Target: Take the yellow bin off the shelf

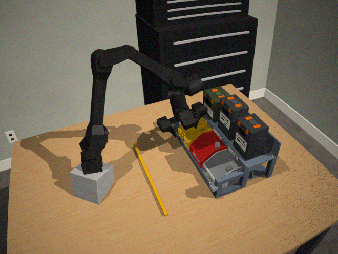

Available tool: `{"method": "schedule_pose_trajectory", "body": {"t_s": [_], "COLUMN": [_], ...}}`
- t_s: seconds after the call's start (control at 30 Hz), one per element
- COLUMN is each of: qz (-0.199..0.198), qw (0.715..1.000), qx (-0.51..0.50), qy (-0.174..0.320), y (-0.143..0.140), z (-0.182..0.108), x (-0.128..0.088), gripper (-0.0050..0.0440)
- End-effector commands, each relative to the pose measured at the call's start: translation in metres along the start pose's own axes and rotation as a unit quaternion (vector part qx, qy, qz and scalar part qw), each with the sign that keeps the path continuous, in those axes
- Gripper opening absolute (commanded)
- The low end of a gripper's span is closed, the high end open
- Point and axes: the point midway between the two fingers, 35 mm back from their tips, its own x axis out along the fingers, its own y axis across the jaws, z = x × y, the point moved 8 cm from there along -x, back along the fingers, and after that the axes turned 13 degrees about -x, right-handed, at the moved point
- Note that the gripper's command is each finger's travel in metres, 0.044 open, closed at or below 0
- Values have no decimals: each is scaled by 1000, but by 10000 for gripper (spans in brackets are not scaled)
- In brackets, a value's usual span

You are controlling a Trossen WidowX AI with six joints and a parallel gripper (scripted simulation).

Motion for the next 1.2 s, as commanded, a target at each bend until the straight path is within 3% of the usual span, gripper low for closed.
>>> {"method": "schedule_pose_trajectory", "body": {"t_s": [0.0, 1.17], "qz": [13, 13], "qw": [1000, 1000], "qx": [-1, -1], "qy": [-1, -1], "y": [3, 1], "z": [-1, -2], "x": [-8, 10], "gripper": [425, 425]}}
